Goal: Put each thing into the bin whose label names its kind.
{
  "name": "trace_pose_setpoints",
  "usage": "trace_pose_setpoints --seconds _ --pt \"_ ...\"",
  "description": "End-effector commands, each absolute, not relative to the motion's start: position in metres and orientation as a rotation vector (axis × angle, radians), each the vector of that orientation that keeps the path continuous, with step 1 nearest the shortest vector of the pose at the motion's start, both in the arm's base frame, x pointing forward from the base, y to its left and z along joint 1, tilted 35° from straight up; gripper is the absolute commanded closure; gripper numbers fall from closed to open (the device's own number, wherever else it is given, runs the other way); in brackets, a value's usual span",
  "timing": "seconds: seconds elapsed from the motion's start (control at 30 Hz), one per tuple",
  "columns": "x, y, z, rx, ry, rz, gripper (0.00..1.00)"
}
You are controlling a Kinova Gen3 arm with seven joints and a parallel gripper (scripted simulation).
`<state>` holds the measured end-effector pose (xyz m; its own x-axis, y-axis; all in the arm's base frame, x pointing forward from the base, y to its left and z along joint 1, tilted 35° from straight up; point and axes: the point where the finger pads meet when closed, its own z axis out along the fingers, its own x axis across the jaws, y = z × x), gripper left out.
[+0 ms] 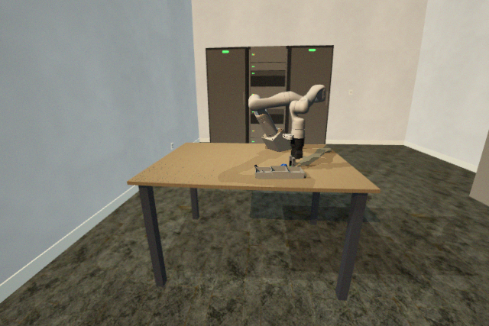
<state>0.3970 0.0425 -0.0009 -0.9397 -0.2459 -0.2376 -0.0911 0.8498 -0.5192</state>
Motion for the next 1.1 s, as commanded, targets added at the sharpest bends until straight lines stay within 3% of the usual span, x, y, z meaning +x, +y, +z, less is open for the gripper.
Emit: trace_pose_setpoints --seconds 0.0,0.47,0.5,1.07 --pt "0.3978 0.0405 -0.0031 -0.254 2.731 -0.748 0.36" --pt "0.3988 0.0394 -0.0054 -0.254 2.731 -0.748 0.36" --pt "0.3988 0.0393 -0.0053 -0.254 2.731 -0.748 0.66" --pt "0.3988 0.0394 -0.0053 -0.254 2.731 -0.748 0.66"
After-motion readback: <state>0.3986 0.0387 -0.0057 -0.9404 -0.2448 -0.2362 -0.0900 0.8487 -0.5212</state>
